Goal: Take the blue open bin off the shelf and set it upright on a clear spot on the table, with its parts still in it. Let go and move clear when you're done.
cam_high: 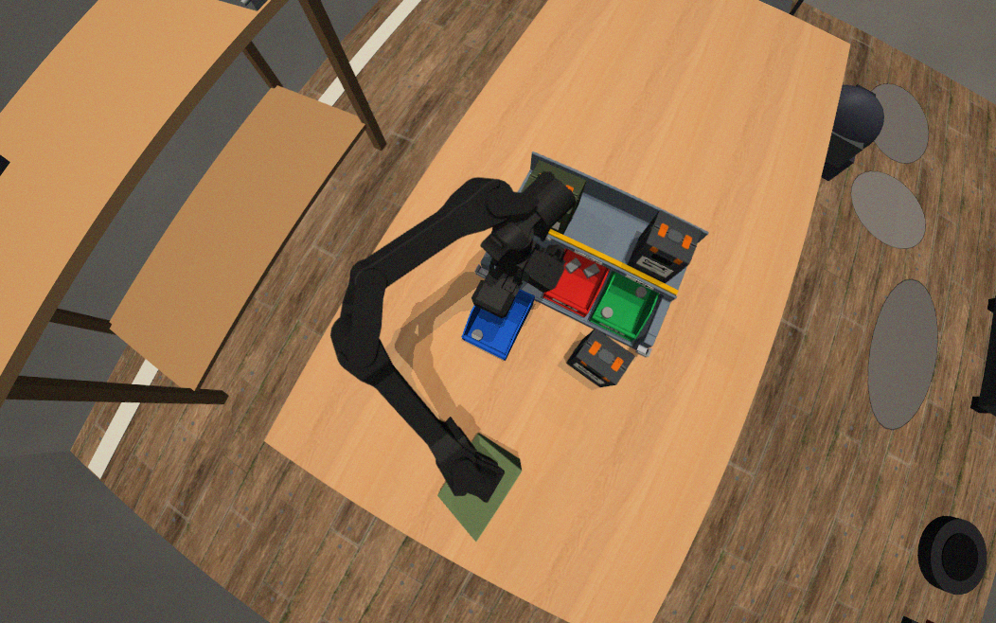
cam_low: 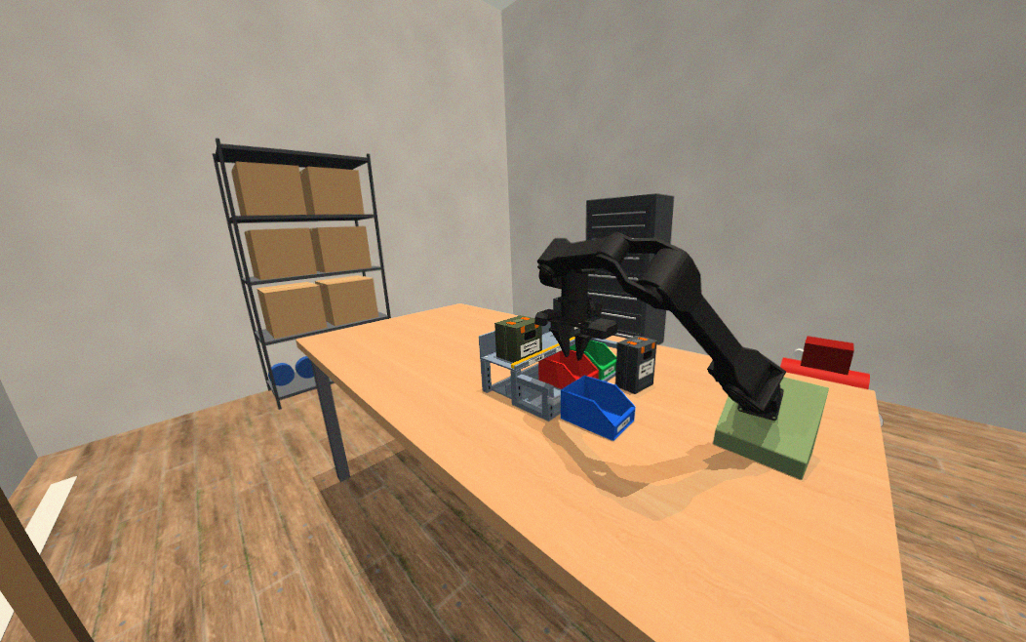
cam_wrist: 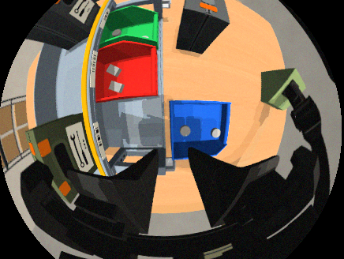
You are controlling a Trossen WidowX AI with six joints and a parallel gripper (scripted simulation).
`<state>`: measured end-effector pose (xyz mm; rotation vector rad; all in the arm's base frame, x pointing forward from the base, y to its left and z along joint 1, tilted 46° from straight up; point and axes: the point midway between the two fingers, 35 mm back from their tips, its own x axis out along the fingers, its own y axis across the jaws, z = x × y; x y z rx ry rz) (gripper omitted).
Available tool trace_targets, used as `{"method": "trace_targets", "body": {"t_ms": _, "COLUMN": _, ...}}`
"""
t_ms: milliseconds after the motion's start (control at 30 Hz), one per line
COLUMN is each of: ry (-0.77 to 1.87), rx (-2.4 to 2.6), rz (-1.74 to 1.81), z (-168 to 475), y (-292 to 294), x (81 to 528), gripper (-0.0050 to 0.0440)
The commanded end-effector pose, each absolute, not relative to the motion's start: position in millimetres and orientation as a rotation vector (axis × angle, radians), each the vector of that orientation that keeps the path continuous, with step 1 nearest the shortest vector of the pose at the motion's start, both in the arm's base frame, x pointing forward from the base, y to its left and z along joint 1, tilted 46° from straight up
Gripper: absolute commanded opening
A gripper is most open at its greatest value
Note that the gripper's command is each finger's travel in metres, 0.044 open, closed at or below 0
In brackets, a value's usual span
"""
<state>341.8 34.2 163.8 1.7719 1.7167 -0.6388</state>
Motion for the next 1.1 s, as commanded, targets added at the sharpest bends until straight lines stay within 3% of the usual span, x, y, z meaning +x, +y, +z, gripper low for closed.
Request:
{"method": "trace_targets", "body": {"t_ms": 0, "ry": 1.714, "rx": 1.770, "rz": -0.638, "z": 162.2, "y": 38.4, "x": 341.3, "gripper": 0.0150}}
{"method": "trace_targets", "body": {"t_ms": 1067, "ry": 1.713, "rx": 1.769, "rz": -0.637, "z": 157.0, "y": 44.1, "x": 340.7, "gripper": 0.0150}}
